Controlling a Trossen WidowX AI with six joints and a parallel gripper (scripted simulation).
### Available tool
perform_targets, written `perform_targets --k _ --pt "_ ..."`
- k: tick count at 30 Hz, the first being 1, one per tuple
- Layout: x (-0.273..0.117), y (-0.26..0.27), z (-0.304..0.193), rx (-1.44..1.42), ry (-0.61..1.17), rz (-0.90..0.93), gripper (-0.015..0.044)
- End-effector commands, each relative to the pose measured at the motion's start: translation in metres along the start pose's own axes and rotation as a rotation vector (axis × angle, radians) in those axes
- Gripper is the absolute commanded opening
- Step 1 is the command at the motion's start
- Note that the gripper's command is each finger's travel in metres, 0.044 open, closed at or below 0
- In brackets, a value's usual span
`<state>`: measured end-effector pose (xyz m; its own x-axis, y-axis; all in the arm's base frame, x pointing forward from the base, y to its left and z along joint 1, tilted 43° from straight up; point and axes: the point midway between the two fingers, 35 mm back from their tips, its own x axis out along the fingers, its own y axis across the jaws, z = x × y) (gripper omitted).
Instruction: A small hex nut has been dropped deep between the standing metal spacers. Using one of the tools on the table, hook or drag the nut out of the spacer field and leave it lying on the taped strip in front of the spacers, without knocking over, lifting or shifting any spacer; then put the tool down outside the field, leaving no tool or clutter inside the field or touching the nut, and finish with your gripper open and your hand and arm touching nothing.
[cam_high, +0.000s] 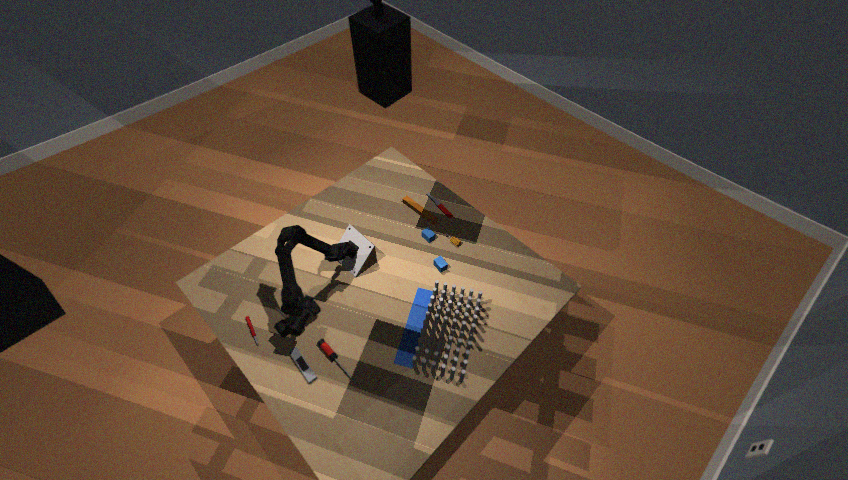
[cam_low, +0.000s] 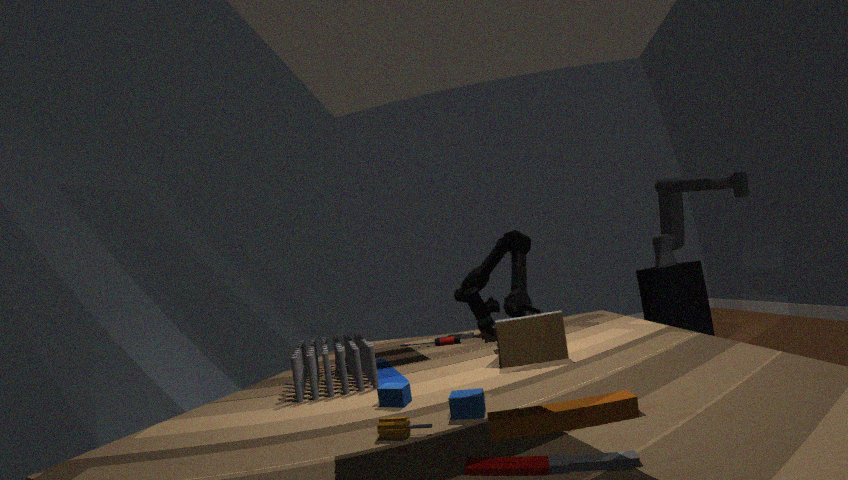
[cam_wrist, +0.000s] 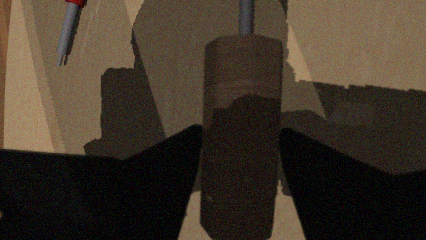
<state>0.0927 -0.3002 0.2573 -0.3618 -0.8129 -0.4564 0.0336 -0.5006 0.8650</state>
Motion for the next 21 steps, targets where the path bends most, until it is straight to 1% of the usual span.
perform_targets --k 1,2,3,21 --pt "-0.009 0.003 0.000 0.000 0.005 -0.008 0.0036" --pt "-0.013 0.004 0.000 0.000 0.006 -0.011 0.0010" --pt "-0.017 0.005 0.001 0.000 0.006 -0.014 0.0000" --pt "-0.094 0.028 0.031 0.001 0.001 -0.015 0.0000"
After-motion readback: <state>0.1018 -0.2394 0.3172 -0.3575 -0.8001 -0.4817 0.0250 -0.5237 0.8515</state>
